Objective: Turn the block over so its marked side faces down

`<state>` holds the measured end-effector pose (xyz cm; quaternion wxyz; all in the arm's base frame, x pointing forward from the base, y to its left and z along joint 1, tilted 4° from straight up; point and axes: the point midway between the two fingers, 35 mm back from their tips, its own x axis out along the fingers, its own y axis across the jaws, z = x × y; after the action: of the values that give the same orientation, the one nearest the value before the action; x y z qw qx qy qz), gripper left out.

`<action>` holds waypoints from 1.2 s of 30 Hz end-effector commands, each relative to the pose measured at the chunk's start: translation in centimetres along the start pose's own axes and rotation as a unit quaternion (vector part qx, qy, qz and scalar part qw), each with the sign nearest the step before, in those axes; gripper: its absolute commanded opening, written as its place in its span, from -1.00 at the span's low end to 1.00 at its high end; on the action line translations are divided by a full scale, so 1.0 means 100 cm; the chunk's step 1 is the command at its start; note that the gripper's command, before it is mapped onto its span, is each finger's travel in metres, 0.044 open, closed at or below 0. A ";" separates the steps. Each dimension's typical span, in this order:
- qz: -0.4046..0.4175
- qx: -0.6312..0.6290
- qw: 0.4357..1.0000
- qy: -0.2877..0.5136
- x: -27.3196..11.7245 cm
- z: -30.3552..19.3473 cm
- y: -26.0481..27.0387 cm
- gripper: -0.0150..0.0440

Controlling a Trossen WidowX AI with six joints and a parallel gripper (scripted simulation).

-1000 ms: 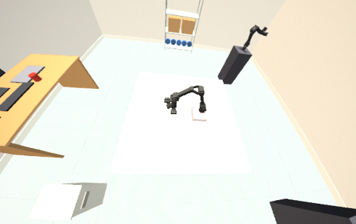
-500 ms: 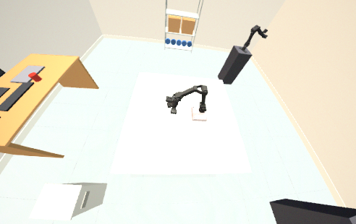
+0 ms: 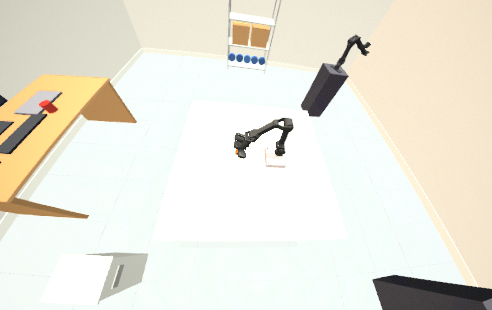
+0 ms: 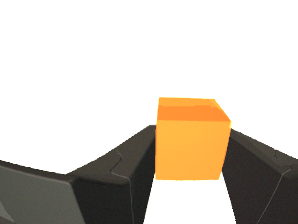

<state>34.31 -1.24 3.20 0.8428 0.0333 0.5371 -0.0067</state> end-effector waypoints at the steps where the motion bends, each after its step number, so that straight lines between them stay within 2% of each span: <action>1: 0.000 0.002 1.000 -0.028 -0.001 -0.002 0.000 -0.49; 10: 0.001 0.002 0.997 -0.073 -0.003 -0.004 0.000 -0.49; 24: -0.001 0.001 0.986 -0.164 0.026 -0.002 -0.001 -0.49; 36: -0.001 0.001 0.970 -0.244 0.034 -0.007 0.000 -0.49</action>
<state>35.68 -1.14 0.67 0.9477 0.0296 0.3174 -0.0130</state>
